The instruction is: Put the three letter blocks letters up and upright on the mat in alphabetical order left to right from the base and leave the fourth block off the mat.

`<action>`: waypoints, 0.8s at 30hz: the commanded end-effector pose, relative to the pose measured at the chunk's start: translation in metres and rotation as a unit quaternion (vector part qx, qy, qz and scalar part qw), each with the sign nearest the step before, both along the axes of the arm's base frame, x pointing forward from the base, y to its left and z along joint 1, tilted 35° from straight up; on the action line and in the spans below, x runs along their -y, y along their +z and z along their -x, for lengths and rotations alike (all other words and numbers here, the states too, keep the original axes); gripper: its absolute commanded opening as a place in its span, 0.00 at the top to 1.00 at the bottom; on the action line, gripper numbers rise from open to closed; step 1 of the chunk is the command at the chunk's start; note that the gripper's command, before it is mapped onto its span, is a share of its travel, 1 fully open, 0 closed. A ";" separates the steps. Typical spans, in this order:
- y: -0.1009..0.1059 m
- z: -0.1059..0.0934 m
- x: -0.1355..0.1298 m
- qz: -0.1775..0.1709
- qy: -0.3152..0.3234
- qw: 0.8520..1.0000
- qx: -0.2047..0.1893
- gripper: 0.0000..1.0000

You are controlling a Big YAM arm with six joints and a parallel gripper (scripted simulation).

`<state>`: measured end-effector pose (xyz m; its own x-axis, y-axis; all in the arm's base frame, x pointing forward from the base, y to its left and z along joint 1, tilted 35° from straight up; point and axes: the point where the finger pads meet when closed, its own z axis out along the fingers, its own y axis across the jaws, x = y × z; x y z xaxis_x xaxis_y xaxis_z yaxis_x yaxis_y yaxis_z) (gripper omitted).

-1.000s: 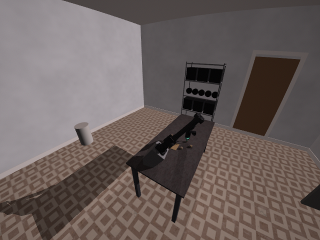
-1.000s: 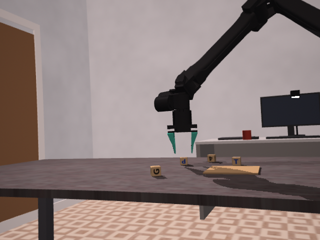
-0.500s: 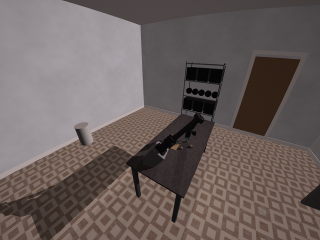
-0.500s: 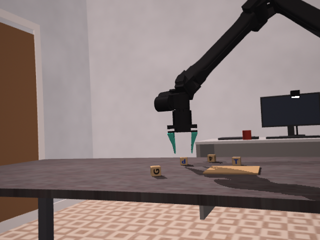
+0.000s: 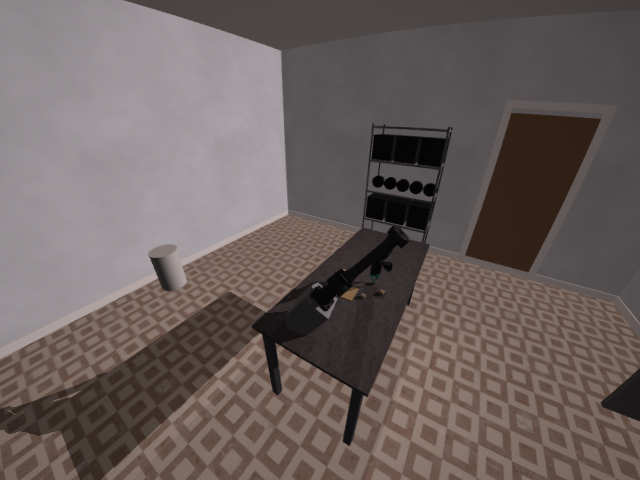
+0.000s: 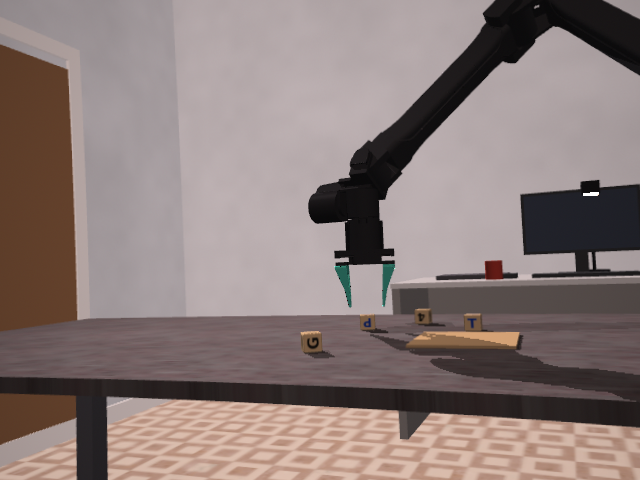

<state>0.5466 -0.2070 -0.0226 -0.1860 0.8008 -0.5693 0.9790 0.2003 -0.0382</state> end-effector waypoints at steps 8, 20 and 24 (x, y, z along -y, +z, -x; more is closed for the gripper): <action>-0.009 -0.003 -0.003 0.000 0.000 1.000 0.000 0.42; -0.009 -0.003 0.000 0.000 -0.001 1.000 0.002 0.42; -0.010 -0.003 0.009 0.001 -0.001 1.000 0.000 0.42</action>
<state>0.5478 -0.2078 -0.0224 -0.1821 0.8000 -0.5716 0.9793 0.1999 -0.0323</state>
